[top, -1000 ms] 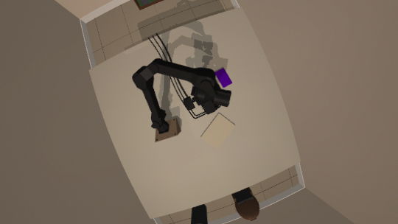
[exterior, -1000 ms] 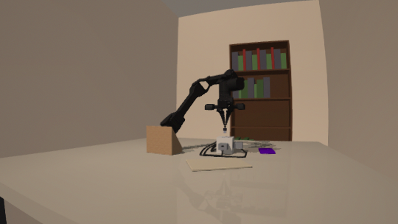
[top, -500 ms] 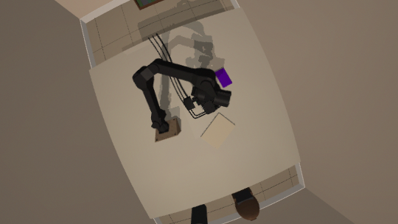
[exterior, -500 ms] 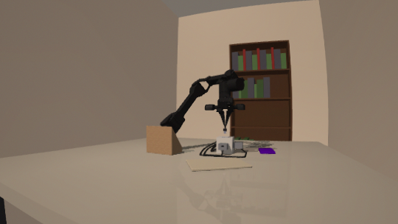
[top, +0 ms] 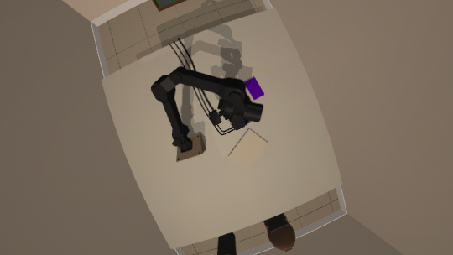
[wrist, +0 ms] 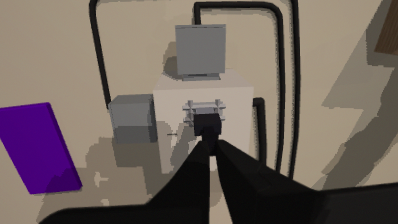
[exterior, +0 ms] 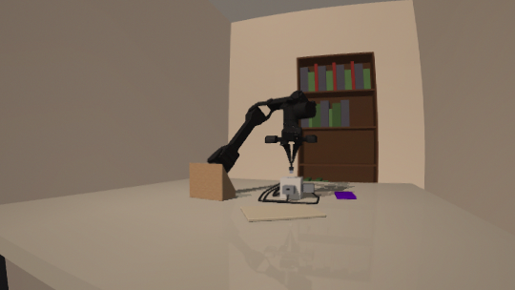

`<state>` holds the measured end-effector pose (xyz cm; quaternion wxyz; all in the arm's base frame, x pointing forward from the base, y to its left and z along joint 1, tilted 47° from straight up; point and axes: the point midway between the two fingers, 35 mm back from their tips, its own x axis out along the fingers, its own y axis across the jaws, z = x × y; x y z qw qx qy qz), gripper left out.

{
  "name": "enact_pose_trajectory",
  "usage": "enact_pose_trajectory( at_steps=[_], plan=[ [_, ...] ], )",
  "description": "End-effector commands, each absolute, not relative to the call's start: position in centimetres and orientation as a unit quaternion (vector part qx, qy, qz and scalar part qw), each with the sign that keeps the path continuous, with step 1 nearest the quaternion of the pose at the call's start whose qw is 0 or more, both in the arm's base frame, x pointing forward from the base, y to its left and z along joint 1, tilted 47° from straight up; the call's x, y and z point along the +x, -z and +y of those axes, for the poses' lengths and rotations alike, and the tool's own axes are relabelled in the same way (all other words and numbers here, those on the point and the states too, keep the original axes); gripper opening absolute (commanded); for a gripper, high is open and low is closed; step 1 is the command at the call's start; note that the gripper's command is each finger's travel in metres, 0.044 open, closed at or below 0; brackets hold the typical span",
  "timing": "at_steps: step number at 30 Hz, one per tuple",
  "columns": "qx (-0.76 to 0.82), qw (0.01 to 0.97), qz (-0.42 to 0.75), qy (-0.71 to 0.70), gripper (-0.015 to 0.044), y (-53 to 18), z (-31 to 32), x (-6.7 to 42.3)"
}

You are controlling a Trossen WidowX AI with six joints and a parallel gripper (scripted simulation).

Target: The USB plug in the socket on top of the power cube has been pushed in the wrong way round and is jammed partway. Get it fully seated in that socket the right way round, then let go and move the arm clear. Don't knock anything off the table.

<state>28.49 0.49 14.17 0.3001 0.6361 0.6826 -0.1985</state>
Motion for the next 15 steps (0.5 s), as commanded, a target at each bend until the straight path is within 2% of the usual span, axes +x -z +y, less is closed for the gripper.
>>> enact_pose_trajectory(
  at_steps=[1, 15],
  plan=[
    [0.637, 0.295, 0.685, 0.196, 0.0, -14.08, 0.64, 28.41],
    [0.638, 0.291, 0.686, 0.193, 0.0, -14.04, 0.82, 28.39]
  ],
)
